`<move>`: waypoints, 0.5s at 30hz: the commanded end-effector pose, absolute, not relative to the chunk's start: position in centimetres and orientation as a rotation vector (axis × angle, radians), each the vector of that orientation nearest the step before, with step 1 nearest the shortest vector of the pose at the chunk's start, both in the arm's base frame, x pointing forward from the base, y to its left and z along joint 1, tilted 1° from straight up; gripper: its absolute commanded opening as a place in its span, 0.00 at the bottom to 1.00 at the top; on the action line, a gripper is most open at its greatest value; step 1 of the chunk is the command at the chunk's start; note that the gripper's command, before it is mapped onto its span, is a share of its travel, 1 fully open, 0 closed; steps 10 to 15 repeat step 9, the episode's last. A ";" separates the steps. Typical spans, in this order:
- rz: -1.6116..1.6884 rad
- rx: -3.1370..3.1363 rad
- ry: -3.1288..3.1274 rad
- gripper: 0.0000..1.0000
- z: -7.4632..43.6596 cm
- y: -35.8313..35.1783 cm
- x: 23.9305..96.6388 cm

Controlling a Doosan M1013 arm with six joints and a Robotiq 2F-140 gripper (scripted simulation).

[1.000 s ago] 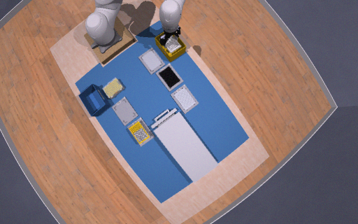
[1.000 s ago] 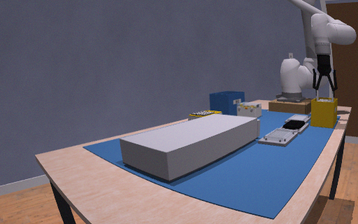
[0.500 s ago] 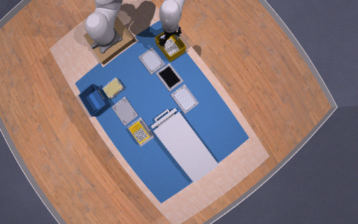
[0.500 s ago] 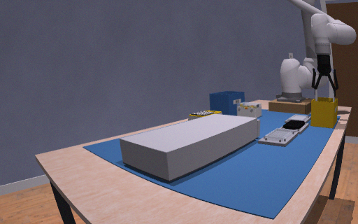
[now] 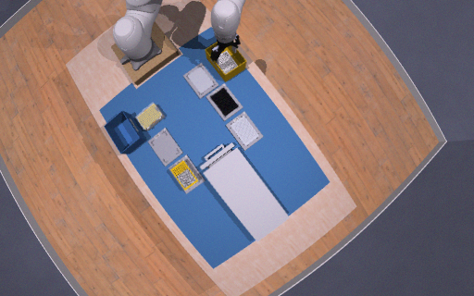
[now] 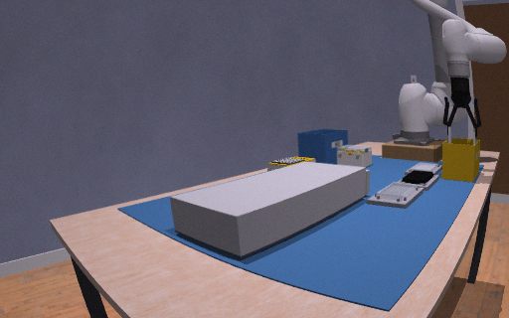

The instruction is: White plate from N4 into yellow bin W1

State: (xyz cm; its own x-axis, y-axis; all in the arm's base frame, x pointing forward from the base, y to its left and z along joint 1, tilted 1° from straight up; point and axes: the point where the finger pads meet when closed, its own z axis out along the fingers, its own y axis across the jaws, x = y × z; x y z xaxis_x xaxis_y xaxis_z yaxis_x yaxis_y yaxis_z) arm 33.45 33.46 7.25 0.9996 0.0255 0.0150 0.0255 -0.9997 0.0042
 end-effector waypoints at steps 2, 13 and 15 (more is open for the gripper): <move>0.023 3.137 0.040 0.70 7.7 33.5 33.4; 0.023 3.137 0.040 0.70 8.2 33.5 33.4; 0.023 3.137 0.040 0.70 8.2 33.5 33.4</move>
